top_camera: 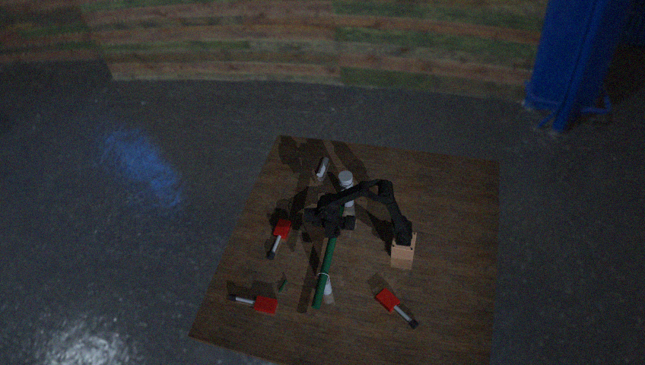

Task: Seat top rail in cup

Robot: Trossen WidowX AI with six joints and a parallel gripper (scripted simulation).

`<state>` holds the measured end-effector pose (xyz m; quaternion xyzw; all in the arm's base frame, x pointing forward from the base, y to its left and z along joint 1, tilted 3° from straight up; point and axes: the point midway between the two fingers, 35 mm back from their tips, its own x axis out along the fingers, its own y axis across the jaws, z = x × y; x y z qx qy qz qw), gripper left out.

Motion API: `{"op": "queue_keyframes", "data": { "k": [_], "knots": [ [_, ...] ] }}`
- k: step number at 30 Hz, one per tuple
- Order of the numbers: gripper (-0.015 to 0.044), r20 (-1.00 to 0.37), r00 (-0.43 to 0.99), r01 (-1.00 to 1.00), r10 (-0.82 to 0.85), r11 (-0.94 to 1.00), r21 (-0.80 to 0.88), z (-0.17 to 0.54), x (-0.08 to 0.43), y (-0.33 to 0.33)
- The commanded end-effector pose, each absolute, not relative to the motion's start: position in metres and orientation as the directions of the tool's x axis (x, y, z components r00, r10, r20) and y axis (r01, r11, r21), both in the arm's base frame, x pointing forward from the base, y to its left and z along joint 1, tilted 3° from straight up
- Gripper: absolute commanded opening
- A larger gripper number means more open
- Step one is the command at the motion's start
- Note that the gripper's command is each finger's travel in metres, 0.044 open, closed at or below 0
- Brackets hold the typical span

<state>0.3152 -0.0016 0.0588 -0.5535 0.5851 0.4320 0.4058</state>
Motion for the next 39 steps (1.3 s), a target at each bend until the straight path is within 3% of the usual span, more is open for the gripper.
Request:
{"op": "queue_keyframes", "data": {
  "k": [1,39],
  "knots": [
    [0.0,-0.95,-0.053,-0.999,-0.309,0.015,0.051,0.0609,0.3152,-0.0069],
    [0.0,-0.953,-0.059,-0.998,-0.296,0.014,0.057,0.0581,0.315,-0.0044]
  ]
}}
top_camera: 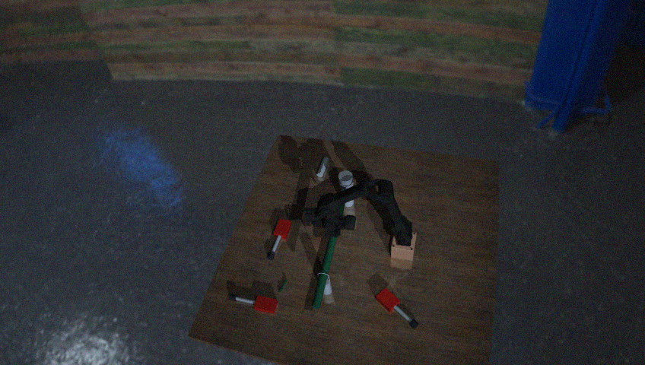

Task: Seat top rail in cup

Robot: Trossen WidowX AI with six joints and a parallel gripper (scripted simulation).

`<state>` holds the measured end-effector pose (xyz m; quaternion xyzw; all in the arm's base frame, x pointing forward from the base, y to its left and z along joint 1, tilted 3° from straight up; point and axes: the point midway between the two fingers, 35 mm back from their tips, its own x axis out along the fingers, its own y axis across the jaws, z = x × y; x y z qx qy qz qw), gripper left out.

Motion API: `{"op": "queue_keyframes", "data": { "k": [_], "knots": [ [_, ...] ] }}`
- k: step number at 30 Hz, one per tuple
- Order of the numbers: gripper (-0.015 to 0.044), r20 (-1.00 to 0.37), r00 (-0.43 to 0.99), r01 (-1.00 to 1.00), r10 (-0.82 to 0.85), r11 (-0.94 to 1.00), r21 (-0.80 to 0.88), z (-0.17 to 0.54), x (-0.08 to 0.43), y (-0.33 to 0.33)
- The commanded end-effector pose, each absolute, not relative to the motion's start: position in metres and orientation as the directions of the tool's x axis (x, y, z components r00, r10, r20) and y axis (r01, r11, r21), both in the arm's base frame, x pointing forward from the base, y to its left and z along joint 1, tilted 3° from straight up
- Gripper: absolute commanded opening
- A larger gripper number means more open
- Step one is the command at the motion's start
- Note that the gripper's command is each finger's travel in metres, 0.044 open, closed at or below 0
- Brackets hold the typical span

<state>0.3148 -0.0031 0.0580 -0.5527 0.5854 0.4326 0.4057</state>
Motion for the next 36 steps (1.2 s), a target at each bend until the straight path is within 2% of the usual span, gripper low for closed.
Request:
{"op": "queue_keyframes", "data": {
  "k": [1,36],
  "knots": [
    [0.0,-0.953,-0.059,-0.998,-0.296,0.014,0.057,0.058,0.315,-0.005],
    [0.0,-0.952,-0.059,-0.998,-0.299,0.015,0.057,0.06,0.315,-0.034]
  ]
}}
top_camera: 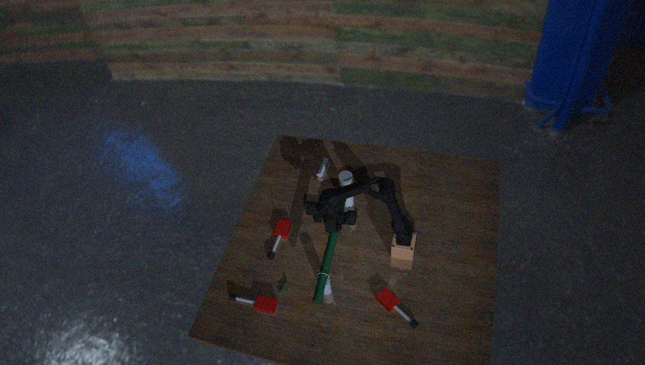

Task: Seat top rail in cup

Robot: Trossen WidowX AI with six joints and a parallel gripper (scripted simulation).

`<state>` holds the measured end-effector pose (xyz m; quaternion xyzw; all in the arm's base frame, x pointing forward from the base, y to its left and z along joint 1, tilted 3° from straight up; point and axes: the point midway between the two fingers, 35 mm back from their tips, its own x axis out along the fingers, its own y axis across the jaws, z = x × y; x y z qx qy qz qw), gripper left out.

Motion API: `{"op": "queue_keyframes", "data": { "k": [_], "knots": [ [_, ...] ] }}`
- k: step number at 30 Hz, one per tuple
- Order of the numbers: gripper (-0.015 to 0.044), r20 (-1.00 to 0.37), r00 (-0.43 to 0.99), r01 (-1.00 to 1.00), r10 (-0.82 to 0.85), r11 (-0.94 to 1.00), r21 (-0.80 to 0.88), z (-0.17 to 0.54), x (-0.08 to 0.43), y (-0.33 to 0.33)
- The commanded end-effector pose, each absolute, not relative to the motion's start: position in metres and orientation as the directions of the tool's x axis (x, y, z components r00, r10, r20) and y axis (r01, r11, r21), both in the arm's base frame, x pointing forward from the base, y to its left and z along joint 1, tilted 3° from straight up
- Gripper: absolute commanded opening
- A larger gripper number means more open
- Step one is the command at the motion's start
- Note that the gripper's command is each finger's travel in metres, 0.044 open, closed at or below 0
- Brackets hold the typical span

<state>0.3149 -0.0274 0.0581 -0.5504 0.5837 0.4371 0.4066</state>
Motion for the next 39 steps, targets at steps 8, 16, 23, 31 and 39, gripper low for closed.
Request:
{"op": "queue_keyframes", "data": {
  "k": [8,16,23,31,39],
  "knots": [
    [0.0,-0.956,-0.064,-0.998,-0.288,0.012,0.063,0.059,0.315,-0.033],
    [0.0,-0.956,-0.064,-0.998,-0.288,0.012,0.063,0.059,0.315,-0.033],
    [0.0184,-0.956,-0.064,-0.998,-0.288,0.012,0.063,0.059,0.315,-0.033],
    [0.0394,-0.956,-0.063,-0.998,-0.286,0.012,0.063,0.071,0.317,-0.02],
    [0.044,-0.957,-0.064,-0.998,-0.284,0.011,0.063,0.097,0.317,0.007]
  ]
}}
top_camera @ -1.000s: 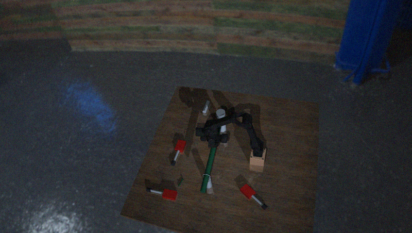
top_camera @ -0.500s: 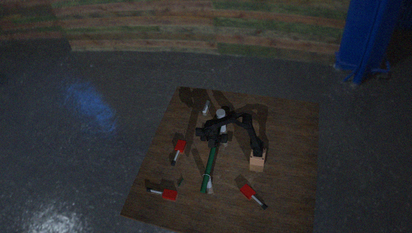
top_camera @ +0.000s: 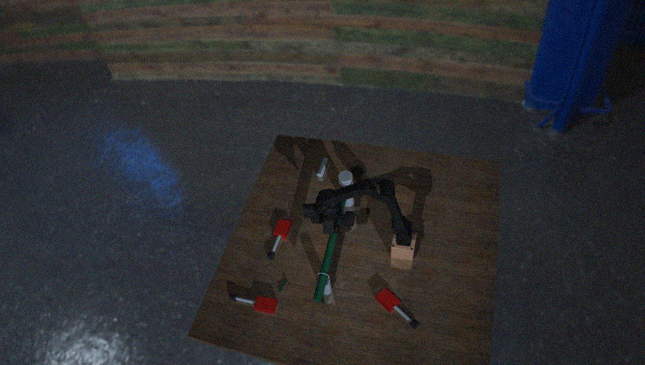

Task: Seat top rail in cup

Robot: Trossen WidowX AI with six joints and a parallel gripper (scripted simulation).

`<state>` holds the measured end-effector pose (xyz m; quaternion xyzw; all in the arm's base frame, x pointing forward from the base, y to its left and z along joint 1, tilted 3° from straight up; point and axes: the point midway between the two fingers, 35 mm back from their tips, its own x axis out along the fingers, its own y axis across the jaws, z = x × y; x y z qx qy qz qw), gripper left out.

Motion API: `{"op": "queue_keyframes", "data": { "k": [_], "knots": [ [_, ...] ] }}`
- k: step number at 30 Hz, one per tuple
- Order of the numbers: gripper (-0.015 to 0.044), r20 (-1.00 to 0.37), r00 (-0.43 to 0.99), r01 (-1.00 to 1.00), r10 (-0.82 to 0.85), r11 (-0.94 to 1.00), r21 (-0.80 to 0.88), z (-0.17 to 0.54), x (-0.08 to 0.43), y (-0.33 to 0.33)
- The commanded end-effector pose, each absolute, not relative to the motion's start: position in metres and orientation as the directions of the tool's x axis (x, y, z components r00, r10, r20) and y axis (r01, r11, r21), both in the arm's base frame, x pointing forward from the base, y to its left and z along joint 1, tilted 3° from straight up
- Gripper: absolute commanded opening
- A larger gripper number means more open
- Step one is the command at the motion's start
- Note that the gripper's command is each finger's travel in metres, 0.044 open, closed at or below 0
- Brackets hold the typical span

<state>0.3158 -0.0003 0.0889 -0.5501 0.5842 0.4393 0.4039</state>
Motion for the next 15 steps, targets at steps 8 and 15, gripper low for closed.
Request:
{"op": "queue_keyframes", "data": {
  "k": [8,15],
  "knots": [
    [0.044,-0.956,-0.065,-0.998,-0.286,0.006,0.066,0.129,0.316,0.015],
    [0.044,-0.956,-0.065,-0.998,-0.286,0.005,0.067,0.141,0.315,0.019]
  ]
}}
